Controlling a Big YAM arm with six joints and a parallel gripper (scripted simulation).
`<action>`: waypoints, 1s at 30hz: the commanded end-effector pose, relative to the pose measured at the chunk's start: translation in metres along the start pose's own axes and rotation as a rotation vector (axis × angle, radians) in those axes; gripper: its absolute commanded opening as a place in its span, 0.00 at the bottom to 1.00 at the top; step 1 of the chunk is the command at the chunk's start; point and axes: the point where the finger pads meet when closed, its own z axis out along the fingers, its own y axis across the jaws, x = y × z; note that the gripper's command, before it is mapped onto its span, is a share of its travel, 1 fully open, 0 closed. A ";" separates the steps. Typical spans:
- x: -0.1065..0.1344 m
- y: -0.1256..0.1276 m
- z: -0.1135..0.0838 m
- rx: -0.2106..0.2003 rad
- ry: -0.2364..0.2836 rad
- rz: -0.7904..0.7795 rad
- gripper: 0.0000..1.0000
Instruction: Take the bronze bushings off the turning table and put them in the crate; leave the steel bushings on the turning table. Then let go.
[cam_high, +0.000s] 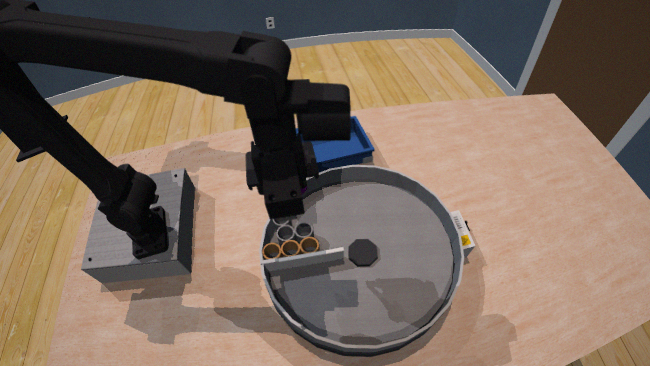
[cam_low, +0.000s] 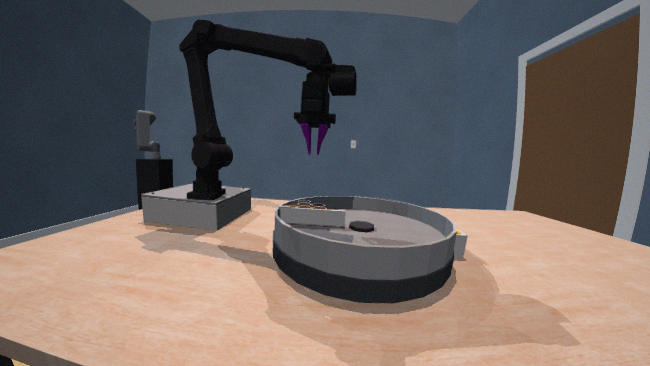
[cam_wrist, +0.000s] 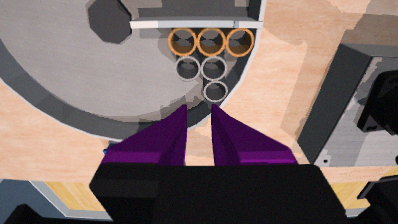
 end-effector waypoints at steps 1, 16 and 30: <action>-0.004 0.013 -0.017 -0.042 -0.012 0.010 0.19; -0.004 0.013 -0.017 -0.042 -0.012 0.010 0.19; -0.013 0.017 0.042 -0.009 -0.006 0.002 0.14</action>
